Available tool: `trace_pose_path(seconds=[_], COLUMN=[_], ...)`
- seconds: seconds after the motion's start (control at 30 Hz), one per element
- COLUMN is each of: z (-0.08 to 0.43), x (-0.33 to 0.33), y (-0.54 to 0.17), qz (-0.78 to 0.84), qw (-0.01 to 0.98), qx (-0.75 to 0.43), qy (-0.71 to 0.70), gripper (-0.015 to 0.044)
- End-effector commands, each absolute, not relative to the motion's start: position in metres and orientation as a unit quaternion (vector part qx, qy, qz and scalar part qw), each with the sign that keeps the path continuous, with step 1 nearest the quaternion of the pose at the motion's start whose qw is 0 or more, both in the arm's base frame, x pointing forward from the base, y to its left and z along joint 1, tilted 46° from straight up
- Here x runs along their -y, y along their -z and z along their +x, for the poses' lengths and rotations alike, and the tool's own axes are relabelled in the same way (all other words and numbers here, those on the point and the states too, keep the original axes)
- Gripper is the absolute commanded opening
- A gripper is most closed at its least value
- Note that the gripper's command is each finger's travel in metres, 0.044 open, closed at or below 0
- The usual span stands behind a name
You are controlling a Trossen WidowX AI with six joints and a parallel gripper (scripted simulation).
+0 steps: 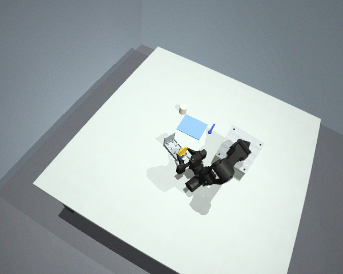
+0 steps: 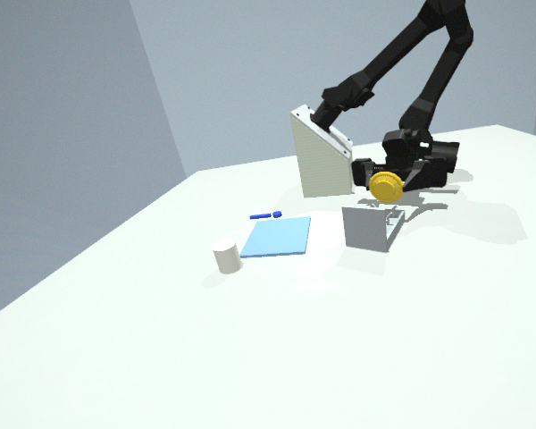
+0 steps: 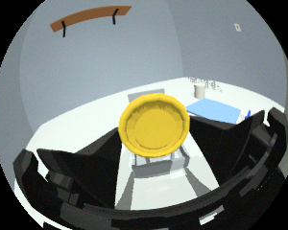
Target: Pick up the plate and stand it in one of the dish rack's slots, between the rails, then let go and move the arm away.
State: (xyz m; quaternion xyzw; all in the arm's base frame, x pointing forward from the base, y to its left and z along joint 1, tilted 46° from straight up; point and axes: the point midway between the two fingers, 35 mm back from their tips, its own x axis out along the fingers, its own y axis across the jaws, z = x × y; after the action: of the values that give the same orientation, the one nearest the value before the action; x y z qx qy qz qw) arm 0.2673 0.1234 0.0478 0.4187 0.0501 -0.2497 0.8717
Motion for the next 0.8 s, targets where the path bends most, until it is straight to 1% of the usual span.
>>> trace_pose_path(seconds=[0.0,0.57,0.77], z=[0.270,0.289,0.293], x=[-0.123,-0.112,-0.125], y=[-0.044,-0.038,-0.026], qz=[0.416,0.423,0.427], qw=[0.873,0.870,0.868], qx=[-0.051,-0.047,-0.045], qy=[0.251,0.249,0.248], gripper=[0.0000,0.0000,0.0000])
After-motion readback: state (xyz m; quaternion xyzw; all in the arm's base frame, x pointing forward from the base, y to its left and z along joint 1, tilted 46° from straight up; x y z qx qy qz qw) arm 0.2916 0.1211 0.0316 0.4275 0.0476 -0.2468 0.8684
